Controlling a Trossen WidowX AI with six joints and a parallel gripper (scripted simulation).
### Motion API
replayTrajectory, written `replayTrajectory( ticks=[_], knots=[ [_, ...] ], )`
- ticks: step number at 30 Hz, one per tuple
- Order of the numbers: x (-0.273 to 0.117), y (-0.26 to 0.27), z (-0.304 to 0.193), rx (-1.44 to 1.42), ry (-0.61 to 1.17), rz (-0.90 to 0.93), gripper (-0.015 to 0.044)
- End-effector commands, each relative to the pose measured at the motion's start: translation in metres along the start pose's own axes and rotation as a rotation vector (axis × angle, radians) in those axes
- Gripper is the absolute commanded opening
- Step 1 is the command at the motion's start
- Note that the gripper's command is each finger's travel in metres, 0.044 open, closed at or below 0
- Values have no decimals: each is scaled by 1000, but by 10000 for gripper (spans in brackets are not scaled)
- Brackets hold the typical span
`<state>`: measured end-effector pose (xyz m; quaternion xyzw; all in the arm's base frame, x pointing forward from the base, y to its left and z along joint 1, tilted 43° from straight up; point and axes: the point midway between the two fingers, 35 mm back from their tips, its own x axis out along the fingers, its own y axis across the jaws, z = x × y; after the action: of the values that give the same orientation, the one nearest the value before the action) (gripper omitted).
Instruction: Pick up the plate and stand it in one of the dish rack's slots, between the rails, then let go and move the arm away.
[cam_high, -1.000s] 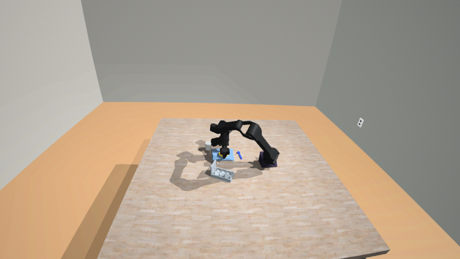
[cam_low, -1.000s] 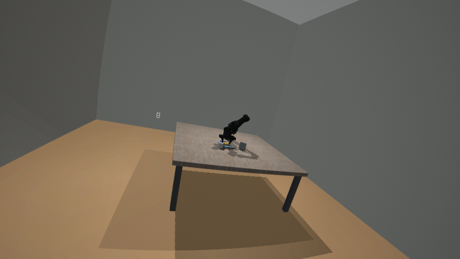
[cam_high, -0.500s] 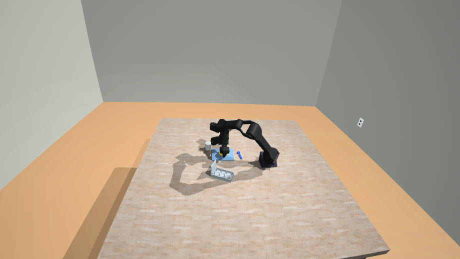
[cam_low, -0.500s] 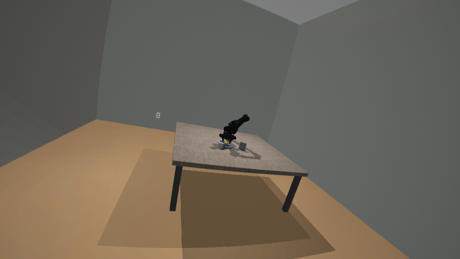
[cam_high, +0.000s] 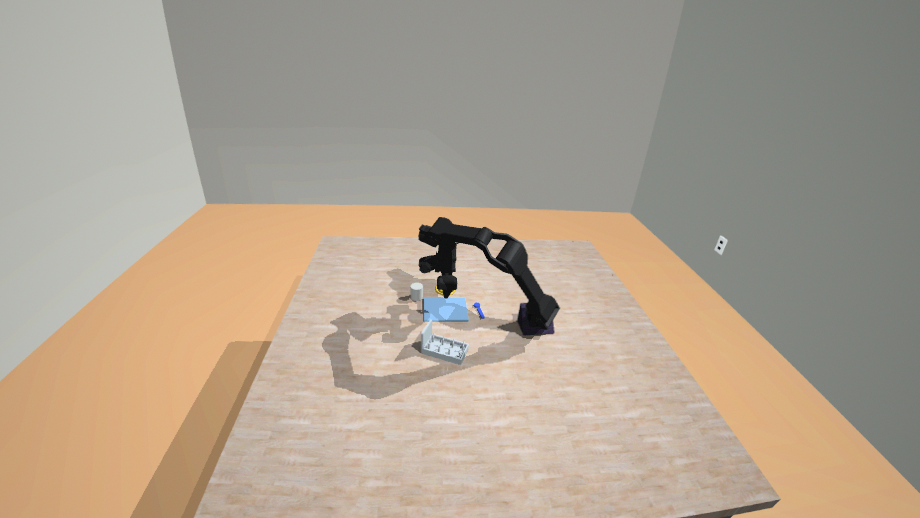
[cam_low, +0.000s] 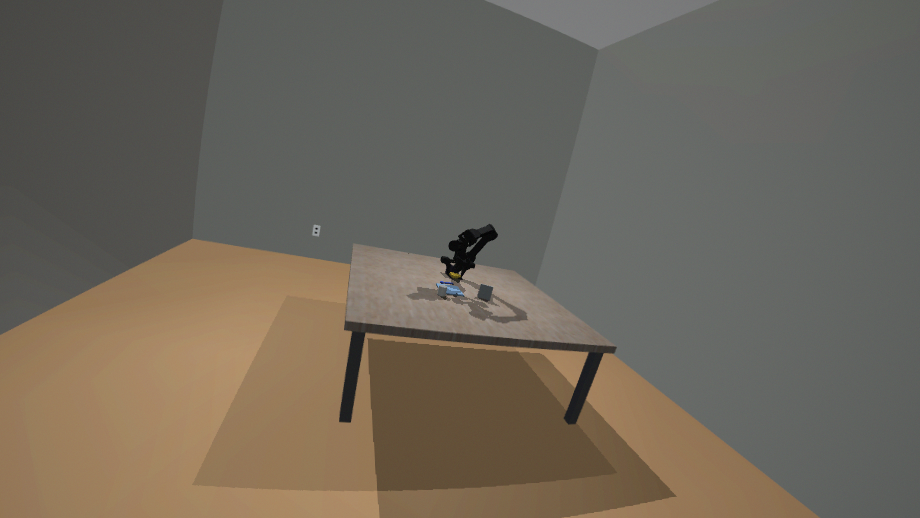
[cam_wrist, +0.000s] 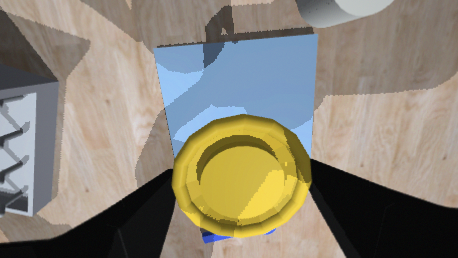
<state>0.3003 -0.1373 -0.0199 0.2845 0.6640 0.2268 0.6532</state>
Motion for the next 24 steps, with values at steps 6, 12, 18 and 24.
replayTrajectory(
  ticks=[6, 12, 18, 24],
  knots=[
    [-37, -2, 1, -5, -4, -5, 0],
    [-58, -1, 1, -5, -4, -4, 0],
    [-69, 1, 1, 0, -4, -3, 0],
    [-75, 28, 0, 185, -14, -12, 0]
  ],
)
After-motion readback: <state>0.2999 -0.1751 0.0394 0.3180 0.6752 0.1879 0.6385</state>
